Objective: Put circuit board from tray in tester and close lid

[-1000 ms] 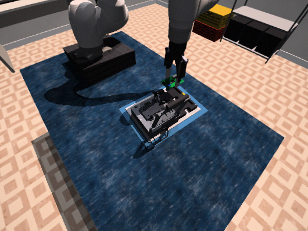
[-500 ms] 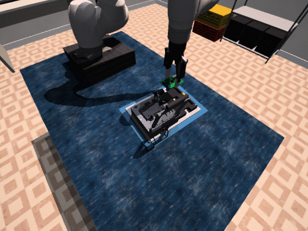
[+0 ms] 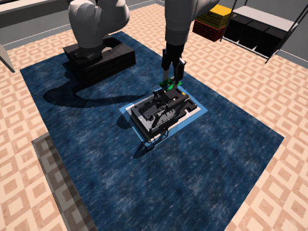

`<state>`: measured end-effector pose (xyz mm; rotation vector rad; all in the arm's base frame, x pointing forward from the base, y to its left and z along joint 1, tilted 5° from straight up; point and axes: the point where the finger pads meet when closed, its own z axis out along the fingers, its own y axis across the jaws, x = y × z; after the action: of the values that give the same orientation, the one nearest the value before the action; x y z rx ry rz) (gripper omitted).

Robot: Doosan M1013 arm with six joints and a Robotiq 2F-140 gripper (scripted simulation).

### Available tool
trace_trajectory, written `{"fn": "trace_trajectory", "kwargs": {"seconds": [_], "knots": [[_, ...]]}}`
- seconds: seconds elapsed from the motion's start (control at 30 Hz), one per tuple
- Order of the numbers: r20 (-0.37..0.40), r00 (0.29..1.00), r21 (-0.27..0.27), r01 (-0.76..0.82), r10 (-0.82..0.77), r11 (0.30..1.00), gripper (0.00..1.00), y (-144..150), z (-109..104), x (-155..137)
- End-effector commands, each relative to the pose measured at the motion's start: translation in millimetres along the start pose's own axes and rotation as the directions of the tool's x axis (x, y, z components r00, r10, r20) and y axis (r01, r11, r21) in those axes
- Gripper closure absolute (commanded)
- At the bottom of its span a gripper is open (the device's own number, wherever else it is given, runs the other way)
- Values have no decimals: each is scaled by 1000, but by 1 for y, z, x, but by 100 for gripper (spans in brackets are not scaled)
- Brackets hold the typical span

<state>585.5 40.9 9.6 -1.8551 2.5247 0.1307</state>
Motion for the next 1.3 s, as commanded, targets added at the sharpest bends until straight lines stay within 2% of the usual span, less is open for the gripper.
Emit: {"fn": "trace_trajectory", "kwargs": {"seconds": [0.0, 0.27, 1.27], "knots": [[0, 1000, 0, 0, 0, 1000, 54, -3, -1, 8], [0, 1000, 0, 0, 0, 1000, 54, -9, -2, 25], [0, 1000, 0, 0, 0, 1000, 54, -40, -9, 117]]}}
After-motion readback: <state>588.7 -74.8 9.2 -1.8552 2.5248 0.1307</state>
